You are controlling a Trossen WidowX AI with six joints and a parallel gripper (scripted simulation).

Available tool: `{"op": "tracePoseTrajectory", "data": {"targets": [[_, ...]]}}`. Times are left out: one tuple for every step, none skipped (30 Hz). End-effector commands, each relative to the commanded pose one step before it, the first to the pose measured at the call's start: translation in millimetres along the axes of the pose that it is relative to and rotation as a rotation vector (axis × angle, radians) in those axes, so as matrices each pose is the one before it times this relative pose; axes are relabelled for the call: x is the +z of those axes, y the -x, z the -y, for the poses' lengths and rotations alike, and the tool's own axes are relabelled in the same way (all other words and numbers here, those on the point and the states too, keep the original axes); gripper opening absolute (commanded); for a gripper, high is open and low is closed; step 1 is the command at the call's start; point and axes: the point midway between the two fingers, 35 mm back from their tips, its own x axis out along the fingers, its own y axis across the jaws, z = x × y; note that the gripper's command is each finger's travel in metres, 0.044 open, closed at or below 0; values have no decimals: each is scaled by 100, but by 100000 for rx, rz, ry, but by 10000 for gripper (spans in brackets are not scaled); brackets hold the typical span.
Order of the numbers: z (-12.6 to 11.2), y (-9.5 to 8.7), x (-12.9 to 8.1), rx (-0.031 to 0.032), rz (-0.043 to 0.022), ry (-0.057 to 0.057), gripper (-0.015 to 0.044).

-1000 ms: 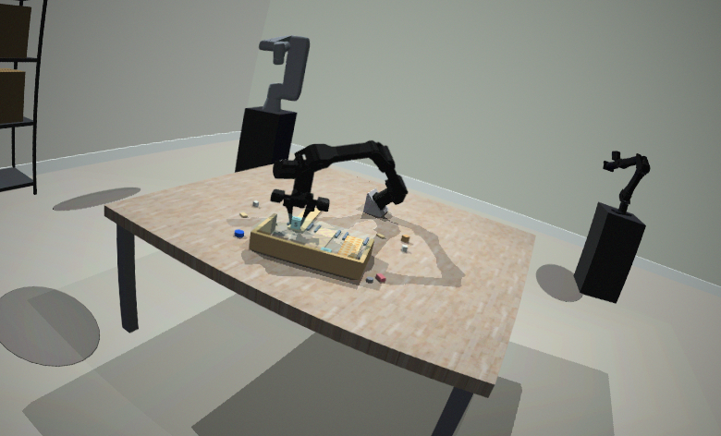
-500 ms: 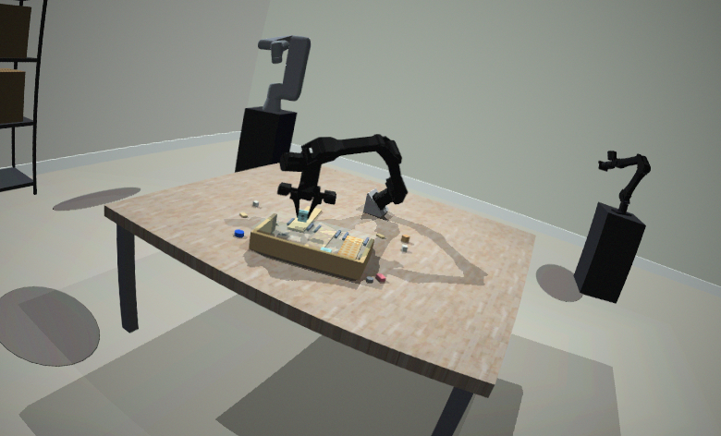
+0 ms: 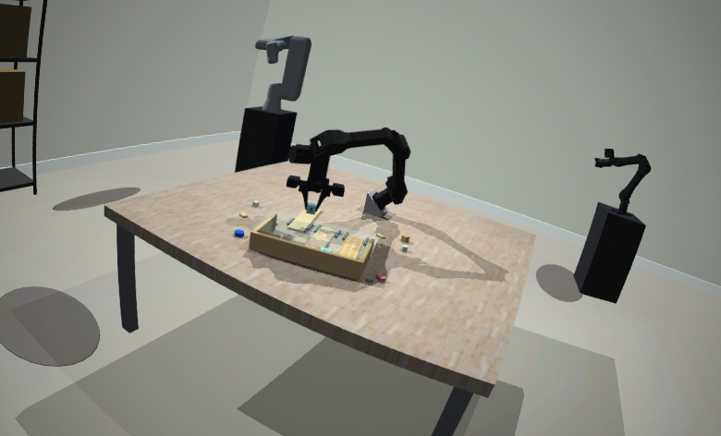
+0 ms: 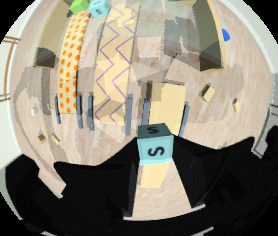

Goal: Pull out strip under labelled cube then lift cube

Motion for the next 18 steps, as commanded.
{"op": "tracePoseTrajectory", "data": {"targets": [[-679, 99, -1170, 195, -702, 102, 0], [-186, 9, -237, 20, -64, 42, 0], [-188, 6, -239, 21, -64, 43, 0], [-191, 3, -240, 22, -64, 43, 0], [-193, 1, -241, 24, -64, 43, 0], [-191, 13, -236, 0, 10, -45, 0], [-194, 10, -238, 1, 10, -45, 0], [-196, 7, -239, 1, 11, -45, 0], [-198, 4, -240, 2, 11, -44, 0], [-200, 1, -242, 3, 11, -44, 0], [-203, -2, -243, 4, 11, -44, 0], [-205, -5, -244, 5, 11, -44, 0], [-207, -8, -245, 5, 11, -44, 0], [-209, -11, -246, 6, 11, -44, 0], [-211, -14, -247, 7, 11, -44, 0], [-213, -17, -248, 8, 12, -44, 0], [-216, -20, -250, 8, 12, -44, 0], [-218, -23, -251, 9, 12, -44, 0]]}}
